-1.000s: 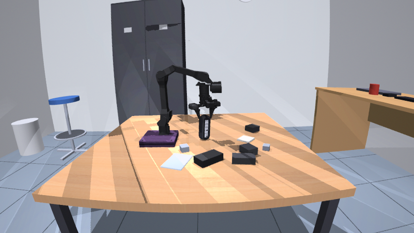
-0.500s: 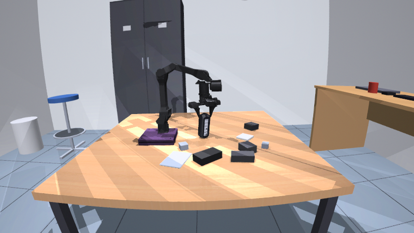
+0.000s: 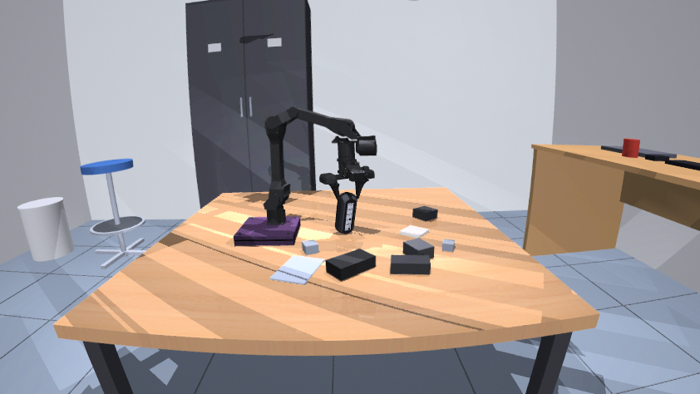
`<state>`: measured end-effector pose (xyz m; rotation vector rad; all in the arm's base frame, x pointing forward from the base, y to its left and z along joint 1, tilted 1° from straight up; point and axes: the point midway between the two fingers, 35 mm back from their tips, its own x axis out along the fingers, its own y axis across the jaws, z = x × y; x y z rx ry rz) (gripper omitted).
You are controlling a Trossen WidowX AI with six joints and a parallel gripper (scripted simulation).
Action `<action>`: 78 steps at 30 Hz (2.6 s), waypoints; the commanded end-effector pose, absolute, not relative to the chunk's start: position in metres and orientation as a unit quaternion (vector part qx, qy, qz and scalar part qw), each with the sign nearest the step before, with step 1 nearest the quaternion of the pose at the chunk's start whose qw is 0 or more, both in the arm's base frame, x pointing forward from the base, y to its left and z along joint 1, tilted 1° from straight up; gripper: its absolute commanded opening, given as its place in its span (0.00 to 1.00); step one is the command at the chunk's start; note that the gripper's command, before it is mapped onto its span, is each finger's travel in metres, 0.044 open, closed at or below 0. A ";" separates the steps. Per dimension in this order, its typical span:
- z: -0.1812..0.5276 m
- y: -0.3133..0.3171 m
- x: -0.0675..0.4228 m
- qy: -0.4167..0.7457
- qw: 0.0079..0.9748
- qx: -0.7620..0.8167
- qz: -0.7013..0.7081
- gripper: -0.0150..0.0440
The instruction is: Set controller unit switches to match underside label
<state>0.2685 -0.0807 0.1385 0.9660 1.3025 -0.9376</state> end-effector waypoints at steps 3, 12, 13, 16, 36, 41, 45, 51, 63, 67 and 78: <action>0.133 -0.086 0.271 0.565 0.590 0.411 -0.405 0.83; 0.131 -0.093 0.273 0.564 0.590 0.411 -0.405 0.83; 0.131 -0.094 0.274 0.564 0.590 0.411 -0.405 0.83; 0.131 -0.096 0.274 0.564 0.590 0.411 -0.405 0.83; 0.126 -0.110 0.280 0.564 0.590 0.411 -0.406 0.83; 0.124 -0.114 0.281 0.564 0.590 0.411 -0.406 0.83; 0.123 -0.116 0.282 0.564 0.590 0.411 -0.406 0.83; 0.121 -0.120 0.283 0.564 0.591 0.411 -0.406 0.83; 0.117 -0.128 0.286 0.564 0.591 0.411 -0.406 0.83; 0.115 -0.131 0.287 0.564 0.591 0.411 -0.406 0.83; 0.111 -0.138 0.290 0.563 0.591 0.411 -0.406 0.83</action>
